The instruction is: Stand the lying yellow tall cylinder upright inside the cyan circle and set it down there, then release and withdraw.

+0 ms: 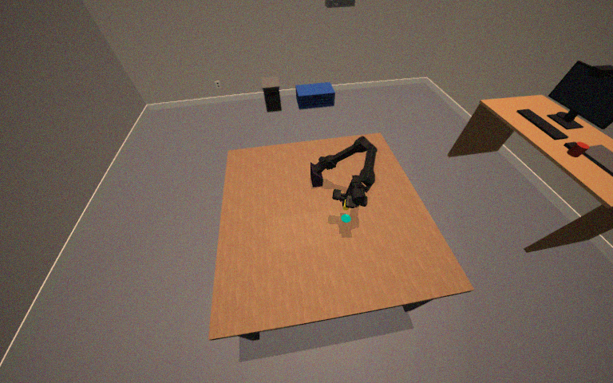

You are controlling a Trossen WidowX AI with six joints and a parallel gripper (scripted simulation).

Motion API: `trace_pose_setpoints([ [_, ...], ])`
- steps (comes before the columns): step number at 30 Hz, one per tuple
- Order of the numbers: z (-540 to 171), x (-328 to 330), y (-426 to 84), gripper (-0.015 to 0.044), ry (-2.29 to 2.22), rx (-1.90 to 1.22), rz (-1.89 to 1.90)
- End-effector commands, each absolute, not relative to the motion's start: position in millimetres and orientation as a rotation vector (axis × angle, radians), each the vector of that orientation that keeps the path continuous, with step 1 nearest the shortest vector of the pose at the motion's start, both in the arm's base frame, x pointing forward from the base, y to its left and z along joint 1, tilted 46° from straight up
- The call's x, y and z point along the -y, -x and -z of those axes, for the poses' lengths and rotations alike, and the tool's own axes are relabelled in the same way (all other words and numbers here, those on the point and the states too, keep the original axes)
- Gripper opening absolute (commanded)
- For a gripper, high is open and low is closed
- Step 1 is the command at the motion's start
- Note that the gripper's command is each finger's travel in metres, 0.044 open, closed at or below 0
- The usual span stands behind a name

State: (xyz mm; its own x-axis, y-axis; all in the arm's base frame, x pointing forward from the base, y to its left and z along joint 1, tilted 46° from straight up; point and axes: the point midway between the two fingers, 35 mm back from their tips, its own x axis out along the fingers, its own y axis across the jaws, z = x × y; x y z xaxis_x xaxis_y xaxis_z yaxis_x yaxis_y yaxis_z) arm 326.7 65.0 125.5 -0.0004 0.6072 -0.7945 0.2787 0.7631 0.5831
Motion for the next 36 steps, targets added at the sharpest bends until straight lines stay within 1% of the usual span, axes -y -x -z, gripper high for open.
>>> trace_pose_setpoints([
  [1, -126, -65, -326, 0.0105, -0.708, -1.574, -0.281],
  [36, -107, -70, -325, 0.0105, -0.558, -1.456, -0.14],
])
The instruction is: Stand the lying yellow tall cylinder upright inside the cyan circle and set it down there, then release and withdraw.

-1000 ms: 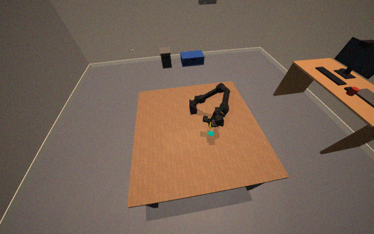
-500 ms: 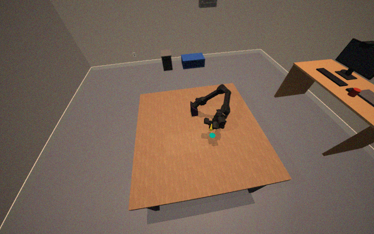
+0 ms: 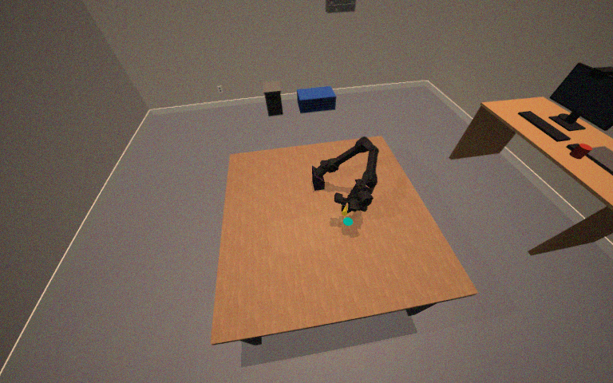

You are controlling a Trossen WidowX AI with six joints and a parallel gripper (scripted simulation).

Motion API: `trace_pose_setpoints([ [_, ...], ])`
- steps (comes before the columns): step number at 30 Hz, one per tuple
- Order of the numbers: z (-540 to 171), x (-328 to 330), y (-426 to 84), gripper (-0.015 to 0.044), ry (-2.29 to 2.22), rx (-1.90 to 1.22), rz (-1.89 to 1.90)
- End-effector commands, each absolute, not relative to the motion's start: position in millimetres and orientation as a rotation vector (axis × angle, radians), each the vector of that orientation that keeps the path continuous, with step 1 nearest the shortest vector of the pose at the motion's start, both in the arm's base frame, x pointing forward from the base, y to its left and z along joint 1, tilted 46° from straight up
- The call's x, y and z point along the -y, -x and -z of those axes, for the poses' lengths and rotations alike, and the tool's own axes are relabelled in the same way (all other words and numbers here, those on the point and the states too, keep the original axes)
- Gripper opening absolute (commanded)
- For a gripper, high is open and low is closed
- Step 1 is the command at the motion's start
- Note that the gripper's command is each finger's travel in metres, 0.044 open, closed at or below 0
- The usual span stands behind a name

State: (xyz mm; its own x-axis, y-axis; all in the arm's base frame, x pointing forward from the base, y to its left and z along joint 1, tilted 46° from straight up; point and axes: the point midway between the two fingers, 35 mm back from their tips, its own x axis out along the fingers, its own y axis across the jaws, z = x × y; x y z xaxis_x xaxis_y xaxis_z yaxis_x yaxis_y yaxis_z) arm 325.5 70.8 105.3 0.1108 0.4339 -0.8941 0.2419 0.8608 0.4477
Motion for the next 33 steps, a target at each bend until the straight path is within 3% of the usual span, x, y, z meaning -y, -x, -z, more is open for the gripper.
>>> trace_pose_setpoints([
  [1, -106.7, -70.2, -325.5, 0.0105, -0.554, -1.452, -0.136],
  [33, -98.5, -73.6, -328.7, 0.0105, -0.473, -1.292, -0.019],
])
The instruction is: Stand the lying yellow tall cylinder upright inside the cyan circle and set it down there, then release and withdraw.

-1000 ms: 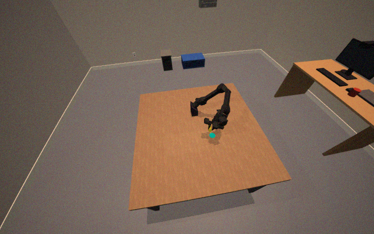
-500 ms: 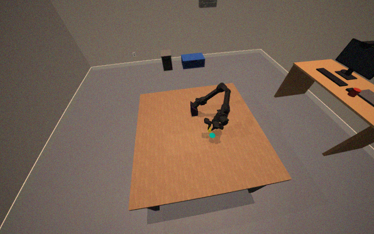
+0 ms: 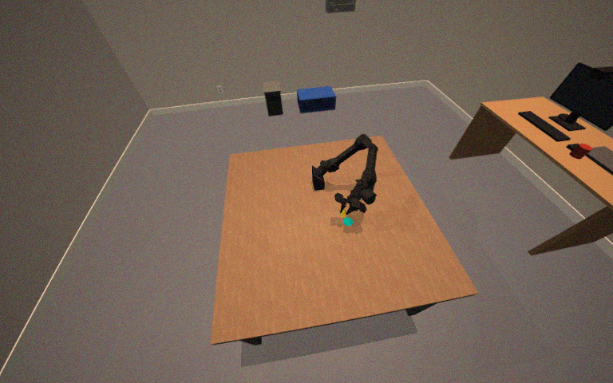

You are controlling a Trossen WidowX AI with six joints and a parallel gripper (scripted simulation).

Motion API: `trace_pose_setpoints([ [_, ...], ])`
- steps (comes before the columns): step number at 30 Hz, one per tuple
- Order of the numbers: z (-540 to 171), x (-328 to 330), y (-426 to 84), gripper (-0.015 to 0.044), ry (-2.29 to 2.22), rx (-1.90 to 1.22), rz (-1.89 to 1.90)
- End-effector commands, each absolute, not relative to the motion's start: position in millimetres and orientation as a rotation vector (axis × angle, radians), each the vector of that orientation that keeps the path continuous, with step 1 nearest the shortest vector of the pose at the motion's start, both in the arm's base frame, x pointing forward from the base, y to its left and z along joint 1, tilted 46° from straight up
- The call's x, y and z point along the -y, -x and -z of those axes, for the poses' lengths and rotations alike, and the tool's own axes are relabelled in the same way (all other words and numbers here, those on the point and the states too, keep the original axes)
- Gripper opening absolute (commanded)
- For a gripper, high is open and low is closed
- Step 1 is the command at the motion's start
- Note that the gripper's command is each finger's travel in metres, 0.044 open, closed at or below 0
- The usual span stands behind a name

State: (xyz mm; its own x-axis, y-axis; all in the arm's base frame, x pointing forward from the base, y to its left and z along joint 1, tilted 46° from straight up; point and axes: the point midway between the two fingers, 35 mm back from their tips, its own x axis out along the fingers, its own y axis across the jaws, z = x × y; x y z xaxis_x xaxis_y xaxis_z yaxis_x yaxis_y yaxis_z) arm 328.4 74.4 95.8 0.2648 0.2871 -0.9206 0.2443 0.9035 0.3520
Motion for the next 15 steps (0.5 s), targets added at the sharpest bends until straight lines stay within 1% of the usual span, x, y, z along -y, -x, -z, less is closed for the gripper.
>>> trace_pose_setpoints([
  [1, -98.3, -73.7, -328.8, 0.0105, -0.471, -1.286, -0.016],
  [15, -97.5, -75.1, -330.4, 0.0105, -0.453, -1.205, 0.03],
])
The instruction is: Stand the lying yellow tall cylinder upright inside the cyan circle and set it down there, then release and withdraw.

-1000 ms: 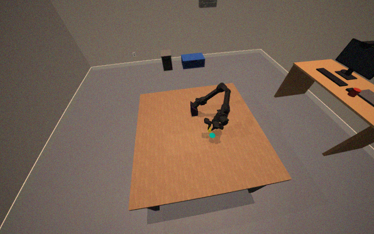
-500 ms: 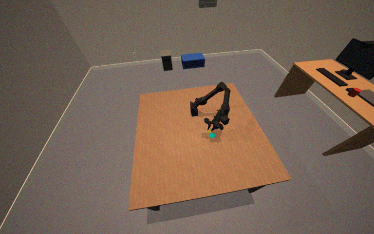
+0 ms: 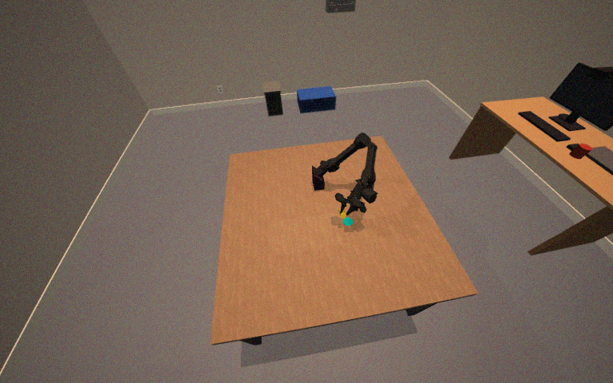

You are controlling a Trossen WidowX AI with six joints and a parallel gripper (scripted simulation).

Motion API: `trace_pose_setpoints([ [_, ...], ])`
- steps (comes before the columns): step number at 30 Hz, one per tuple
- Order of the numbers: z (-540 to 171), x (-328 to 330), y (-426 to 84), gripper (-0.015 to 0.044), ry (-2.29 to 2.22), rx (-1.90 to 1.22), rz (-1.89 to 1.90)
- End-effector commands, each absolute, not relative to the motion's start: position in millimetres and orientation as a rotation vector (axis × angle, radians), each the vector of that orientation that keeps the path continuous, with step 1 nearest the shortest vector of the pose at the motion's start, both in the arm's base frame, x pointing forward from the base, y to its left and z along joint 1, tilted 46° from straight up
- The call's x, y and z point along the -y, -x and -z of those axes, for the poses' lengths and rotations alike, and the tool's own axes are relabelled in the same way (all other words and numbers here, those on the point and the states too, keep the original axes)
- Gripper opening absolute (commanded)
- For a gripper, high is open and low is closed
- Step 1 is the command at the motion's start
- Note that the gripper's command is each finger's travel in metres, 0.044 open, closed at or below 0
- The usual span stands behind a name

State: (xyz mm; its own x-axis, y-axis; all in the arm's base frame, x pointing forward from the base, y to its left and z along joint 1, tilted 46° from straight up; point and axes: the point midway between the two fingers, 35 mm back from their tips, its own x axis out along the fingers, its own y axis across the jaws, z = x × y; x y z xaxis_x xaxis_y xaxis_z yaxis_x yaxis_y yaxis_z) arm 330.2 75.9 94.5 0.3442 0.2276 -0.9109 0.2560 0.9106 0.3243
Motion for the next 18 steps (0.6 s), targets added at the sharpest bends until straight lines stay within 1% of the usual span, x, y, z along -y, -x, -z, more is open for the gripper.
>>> trace_pose_setpoints([
  [1, -97.6, -75.2, -330.5, 0.0105, -0.453, -1.199, 0.033],
  [18, -98.8, -76.8, -332.1, 0.0105, -0.446, -1.092, 0.083],
])
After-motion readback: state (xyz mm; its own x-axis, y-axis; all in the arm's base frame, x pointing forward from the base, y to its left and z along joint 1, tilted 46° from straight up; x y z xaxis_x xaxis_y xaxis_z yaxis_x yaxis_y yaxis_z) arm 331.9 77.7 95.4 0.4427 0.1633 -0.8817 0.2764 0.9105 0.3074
